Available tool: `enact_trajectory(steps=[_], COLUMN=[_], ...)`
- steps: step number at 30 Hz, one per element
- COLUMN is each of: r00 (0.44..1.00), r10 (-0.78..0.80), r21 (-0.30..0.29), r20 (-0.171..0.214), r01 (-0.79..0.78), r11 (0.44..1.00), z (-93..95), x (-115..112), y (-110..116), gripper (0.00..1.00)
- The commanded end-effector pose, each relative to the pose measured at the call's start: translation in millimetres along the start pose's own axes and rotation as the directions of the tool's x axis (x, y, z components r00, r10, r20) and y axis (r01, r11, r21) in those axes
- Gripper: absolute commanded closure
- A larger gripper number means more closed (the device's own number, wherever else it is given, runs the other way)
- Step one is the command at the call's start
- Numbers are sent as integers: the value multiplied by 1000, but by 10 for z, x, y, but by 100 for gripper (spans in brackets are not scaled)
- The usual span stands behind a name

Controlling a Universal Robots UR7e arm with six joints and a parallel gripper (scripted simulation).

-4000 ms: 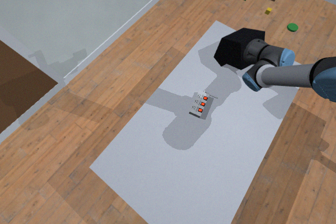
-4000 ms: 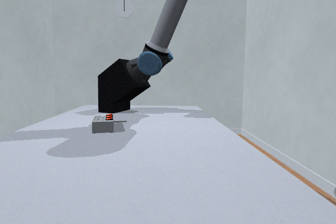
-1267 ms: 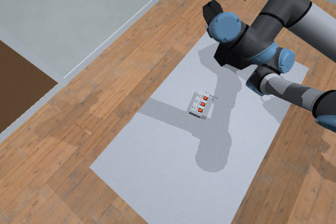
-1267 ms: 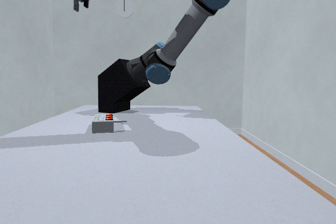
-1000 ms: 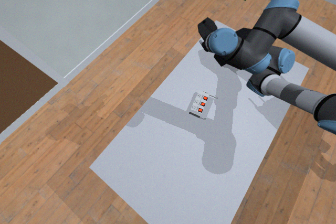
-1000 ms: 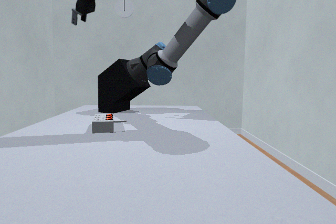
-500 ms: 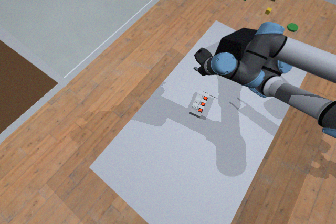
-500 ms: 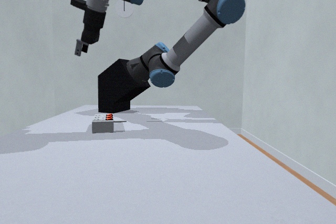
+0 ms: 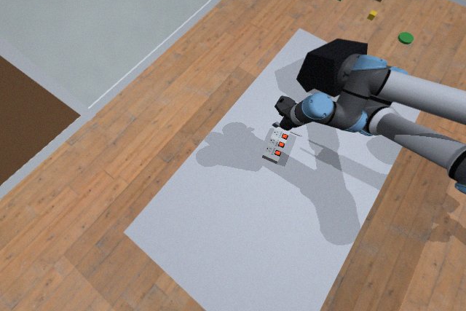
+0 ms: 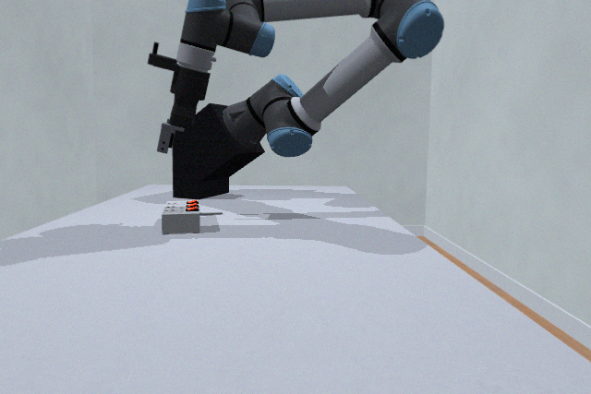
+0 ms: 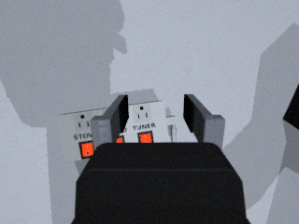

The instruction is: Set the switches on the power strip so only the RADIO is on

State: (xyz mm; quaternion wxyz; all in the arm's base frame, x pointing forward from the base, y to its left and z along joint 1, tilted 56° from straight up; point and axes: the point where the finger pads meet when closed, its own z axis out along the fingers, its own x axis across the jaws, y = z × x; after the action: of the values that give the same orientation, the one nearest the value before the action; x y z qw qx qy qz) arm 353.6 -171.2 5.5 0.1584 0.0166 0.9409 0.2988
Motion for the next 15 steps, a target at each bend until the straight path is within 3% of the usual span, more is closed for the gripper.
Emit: enact_trajectory(steps=[1, 8, 15], r00=[993, 977, 969], r10=[-68, -130, -151], r21=[-5, -29, -39], r20=[91, 168, 196], r01=[69, 137, 161], r11=[998, 990, 986], z=[277, 516, 603], x=[-249, -373, -407], y=[255, 610, 751], gripper=[0, 0, 0])
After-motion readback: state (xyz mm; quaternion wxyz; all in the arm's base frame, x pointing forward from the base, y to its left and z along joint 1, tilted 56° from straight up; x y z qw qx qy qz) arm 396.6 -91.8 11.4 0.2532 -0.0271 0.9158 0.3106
